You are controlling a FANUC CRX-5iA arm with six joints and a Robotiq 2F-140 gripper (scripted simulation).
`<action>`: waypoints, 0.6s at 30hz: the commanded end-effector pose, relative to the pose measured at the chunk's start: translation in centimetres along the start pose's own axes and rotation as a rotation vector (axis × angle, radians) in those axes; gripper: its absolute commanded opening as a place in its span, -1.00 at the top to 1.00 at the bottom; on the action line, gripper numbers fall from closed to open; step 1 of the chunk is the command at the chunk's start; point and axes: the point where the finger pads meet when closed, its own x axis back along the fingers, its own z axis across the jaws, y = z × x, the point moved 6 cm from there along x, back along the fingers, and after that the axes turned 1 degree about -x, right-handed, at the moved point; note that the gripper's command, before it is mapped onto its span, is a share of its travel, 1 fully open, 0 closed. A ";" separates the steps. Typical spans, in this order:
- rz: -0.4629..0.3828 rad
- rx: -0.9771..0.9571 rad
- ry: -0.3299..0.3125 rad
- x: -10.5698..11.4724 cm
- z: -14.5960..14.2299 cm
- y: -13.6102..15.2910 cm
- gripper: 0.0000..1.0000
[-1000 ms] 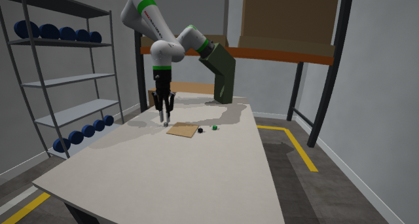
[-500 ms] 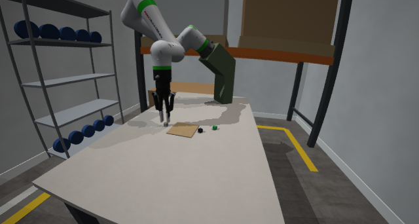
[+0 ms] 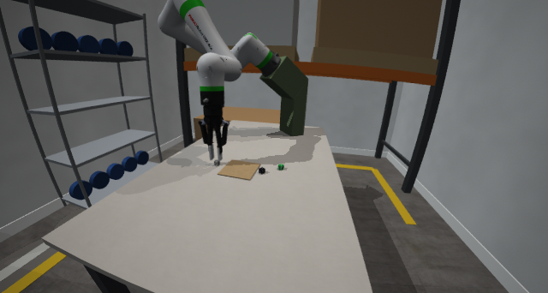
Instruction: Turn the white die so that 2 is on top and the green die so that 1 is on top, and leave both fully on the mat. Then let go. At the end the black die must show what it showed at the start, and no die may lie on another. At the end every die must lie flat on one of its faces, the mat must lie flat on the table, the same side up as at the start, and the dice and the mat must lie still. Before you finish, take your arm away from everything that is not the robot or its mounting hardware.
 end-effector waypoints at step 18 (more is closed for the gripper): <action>0.000 0.000 0.000 -0.6 0.0 0.0 0.57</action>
